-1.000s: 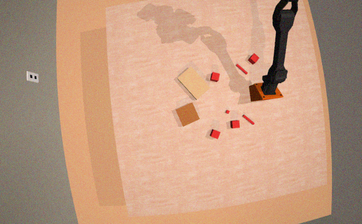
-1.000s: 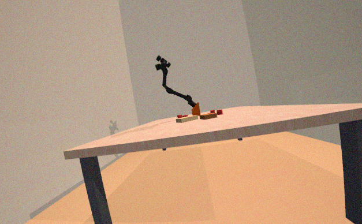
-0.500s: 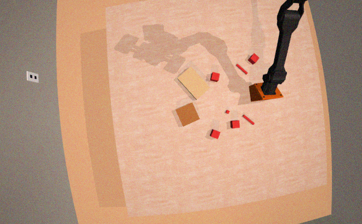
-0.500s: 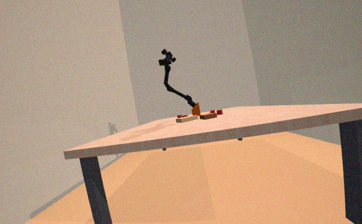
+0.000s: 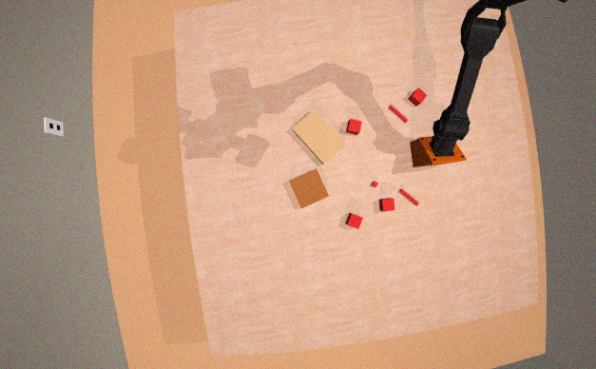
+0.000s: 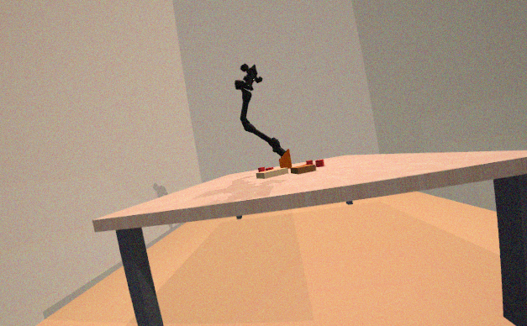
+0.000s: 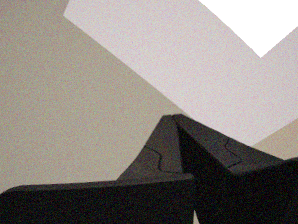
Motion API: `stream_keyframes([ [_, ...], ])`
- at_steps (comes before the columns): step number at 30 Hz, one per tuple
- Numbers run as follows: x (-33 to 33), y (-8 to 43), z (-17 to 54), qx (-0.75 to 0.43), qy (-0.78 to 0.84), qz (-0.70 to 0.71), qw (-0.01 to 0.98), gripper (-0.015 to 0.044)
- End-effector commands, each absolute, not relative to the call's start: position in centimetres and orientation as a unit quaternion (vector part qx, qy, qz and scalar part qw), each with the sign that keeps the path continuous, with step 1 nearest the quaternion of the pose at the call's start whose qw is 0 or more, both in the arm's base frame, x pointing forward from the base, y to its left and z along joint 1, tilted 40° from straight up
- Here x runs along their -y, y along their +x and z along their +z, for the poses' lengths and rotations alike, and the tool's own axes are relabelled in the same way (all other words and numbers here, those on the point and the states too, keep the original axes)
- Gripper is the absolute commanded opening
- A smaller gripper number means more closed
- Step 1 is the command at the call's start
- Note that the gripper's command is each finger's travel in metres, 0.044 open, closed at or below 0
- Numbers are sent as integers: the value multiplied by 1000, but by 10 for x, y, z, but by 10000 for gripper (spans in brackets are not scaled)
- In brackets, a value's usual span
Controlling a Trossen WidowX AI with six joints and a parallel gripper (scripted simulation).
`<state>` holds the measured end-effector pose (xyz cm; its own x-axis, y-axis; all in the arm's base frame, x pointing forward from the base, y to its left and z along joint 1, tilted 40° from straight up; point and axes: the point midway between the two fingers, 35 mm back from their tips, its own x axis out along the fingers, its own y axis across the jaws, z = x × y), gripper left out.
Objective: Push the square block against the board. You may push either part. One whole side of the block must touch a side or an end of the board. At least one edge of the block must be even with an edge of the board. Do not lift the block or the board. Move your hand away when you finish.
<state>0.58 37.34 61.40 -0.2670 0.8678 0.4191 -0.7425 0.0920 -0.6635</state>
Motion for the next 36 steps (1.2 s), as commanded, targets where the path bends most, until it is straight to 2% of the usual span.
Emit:
stream_keyframes([
  [1, -399, 42, 587, 377, -106, 659, 642, 0],
  [21, -442, 197, 474, 185, -228, 578, 762, 0],
  [36, -415, 314, 375, 13, -302, 476, 826, 0],
])
